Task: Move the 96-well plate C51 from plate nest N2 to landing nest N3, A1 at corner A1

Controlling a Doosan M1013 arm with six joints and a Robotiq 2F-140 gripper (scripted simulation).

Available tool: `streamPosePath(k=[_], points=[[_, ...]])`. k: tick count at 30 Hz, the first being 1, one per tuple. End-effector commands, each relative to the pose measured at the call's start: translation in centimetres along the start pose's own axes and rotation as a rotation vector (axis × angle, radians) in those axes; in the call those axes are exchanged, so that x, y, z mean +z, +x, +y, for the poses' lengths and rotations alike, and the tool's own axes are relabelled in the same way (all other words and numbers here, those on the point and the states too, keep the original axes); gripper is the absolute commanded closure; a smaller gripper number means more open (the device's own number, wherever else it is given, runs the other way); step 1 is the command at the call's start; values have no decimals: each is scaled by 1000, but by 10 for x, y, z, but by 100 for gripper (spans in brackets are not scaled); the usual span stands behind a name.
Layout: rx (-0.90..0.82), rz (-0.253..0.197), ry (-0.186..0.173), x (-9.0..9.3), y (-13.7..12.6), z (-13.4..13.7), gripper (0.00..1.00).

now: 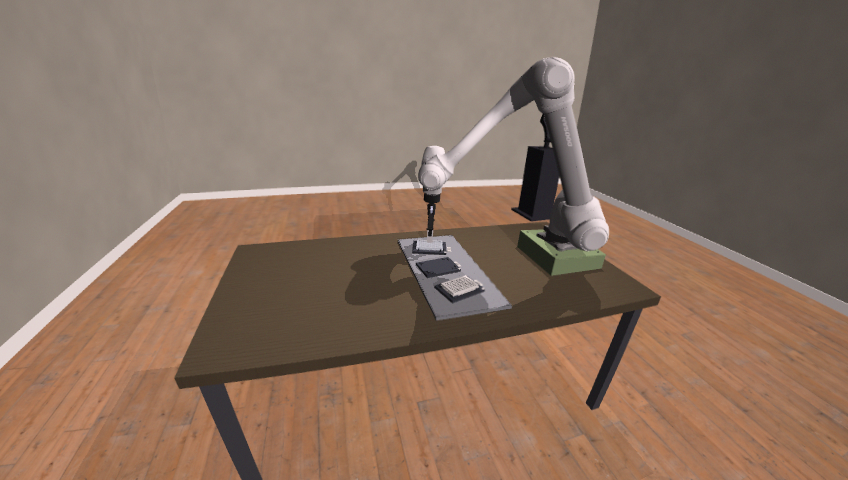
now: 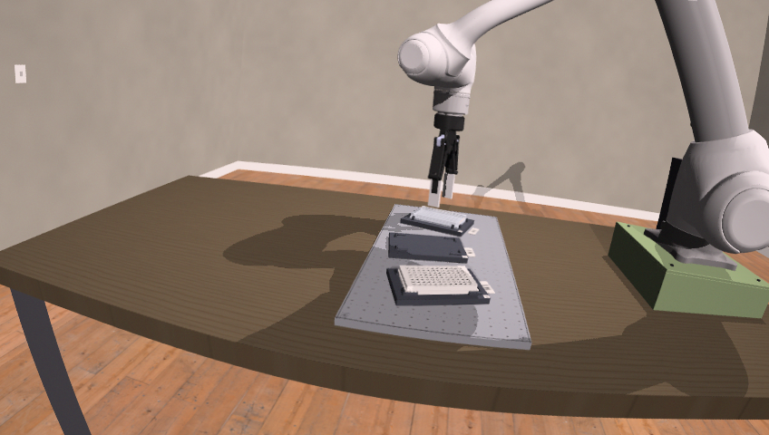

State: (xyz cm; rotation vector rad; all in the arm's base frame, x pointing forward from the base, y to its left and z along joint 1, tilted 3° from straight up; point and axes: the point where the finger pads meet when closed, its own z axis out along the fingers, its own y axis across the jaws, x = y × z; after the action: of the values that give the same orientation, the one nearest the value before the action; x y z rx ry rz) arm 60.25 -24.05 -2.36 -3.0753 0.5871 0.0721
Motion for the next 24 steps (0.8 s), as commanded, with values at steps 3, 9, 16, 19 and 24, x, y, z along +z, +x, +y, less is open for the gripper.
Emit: streamPosePath(k=[3, 9, 16, 19, 24], points=[[-3, -2, -2, 7, -1, -3, 34], [-3, -2, -2, 11, -2, -3, 34], [-3, -2, -2, 15, -2, -3, 34], [-3, -2, -2, 17, -2, -3, 34], [-3, -2, -2, 18, -2, -2, 34]])
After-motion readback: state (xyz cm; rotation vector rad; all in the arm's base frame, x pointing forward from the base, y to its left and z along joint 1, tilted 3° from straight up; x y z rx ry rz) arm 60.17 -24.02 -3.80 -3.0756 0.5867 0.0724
